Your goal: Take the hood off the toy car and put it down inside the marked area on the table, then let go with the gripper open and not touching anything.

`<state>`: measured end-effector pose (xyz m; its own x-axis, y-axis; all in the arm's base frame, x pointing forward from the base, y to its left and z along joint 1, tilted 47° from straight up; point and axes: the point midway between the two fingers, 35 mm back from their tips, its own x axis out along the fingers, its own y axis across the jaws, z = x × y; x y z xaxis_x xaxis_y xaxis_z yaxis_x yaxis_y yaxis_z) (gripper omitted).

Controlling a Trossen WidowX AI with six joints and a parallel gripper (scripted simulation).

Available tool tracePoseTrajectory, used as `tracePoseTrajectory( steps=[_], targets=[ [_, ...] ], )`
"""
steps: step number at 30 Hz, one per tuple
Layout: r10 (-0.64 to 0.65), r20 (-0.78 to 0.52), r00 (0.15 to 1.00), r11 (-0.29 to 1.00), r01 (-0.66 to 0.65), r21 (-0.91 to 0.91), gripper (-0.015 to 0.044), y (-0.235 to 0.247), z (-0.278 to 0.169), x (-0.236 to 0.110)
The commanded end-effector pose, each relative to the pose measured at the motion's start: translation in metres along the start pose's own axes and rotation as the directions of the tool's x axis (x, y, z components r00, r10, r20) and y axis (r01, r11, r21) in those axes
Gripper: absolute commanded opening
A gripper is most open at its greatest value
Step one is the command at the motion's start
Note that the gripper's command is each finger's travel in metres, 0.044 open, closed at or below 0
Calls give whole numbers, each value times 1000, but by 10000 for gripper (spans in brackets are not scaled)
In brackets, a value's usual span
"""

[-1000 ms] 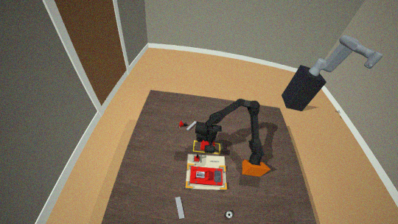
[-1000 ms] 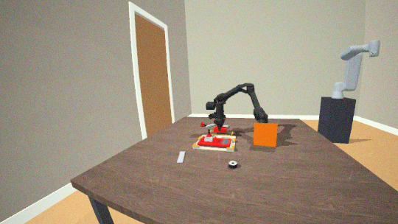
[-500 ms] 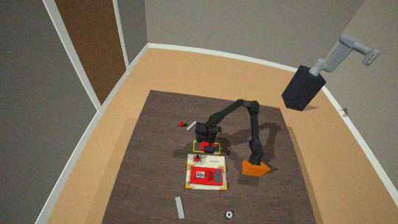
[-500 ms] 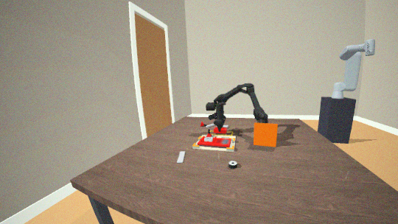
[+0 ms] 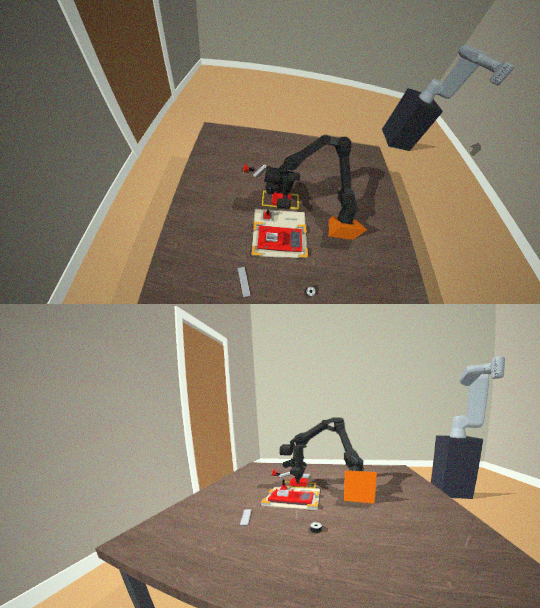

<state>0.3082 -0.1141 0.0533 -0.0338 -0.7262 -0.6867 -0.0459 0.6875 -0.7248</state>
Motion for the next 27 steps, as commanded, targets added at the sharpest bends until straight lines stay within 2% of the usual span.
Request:
tracePoseTrajectory(
  steps=[1, 8, 24, 25, 27],
  targets=[
    [-4, -1, 1000, 1000, 4, -4, 0, -1, 0, 3],
    [-4, -1, 1000, 1000, 4, -4, 0, -1, 0, 6],
    [0, 0, 1000, 1000, 0, 0, 420, 0, 0, 4],
    [0, 0, 1000, 1000, 0, 0, 440, 0, 0, 4],
    [0, 0, 1000, 1000, 0, 0, 440, 0, 0, -1]
  ],
)
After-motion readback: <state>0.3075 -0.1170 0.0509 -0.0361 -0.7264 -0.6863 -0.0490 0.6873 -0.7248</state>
